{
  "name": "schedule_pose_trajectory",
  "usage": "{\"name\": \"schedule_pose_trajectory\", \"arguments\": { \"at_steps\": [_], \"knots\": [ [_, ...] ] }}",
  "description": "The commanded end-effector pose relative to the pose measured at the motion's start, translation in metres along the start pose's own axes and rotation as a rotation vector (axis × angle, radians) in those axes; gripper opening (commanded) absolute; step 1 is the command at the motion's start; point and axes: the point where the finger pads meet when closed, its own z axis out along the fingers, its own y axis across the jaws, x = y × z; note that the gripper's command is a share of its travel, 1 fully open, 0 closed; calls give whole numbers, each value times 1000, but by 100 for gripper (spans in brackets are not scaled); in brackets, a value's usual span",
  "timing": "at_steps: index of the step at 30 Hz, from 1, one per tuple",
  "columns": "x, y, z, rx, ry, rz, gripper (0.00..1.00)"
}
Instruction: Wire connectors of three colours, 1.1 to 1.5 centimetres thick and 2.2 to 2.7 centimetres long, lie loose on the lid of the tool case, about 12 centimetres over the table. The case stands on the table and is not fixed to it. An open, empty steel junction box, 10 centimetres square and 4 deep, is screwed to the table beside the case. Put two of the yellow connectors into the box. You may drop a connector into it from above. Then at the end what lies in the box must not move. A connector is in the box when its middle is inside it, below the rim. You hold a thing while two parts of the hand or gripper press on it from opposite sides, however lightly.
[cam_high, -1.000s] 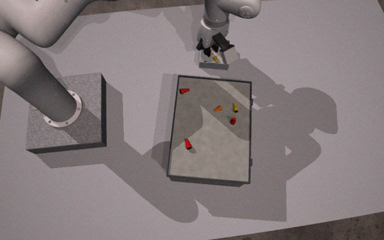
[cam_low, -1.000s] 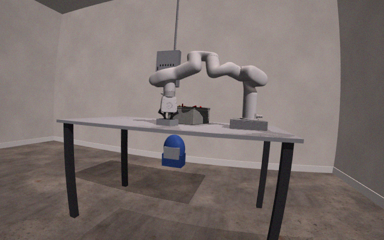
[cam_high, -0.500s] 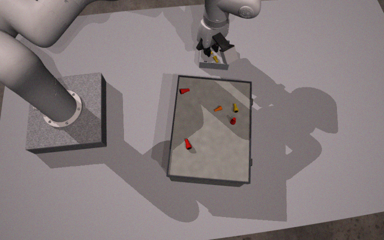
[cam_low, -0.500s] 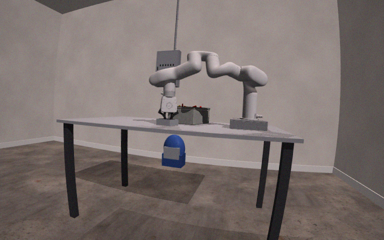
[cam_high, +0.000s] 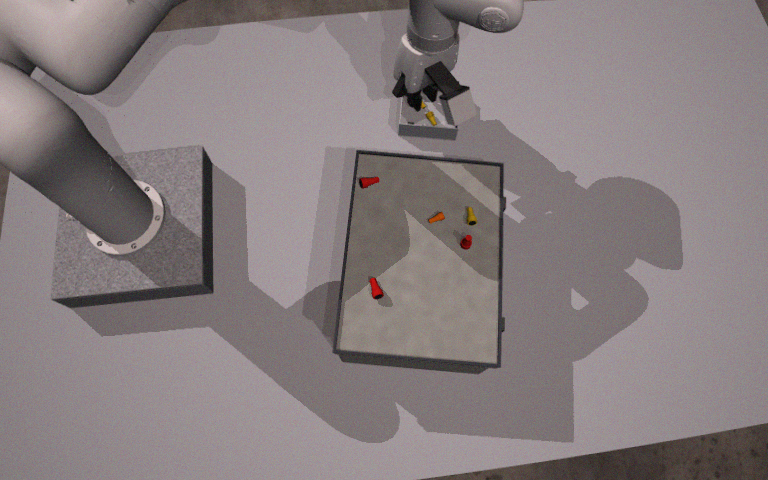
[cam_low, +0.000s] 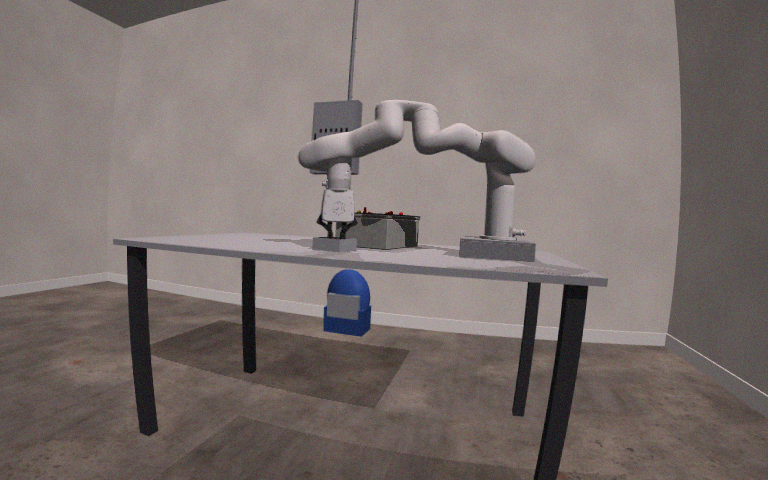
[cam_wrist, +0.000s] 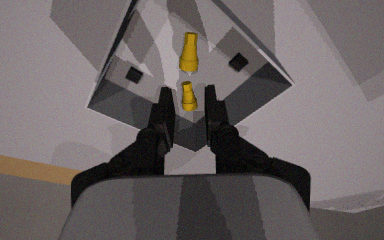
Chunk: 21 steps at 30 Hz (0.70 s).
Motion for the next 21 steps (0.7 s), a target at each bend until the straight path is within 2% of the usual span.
{"name": "schedule_pose_trajectory", "arguments": {
  "at_steps": [1,4,6,9,12,15,21],
  "knots": [
    [0,-2,-46,6,2,-1,29],
    [0,-1,-87,6,2,-1,29],
    [0,-1,-87,6,2,-1,29],
    [0,-1,-130,6,2,-1,29],
    [0,-1,-159,6,2,-1,29],
    [0,-1,-171,6,2,-1,29],
    [0,-1,-173,6,2,-1,29]
  ]
}}
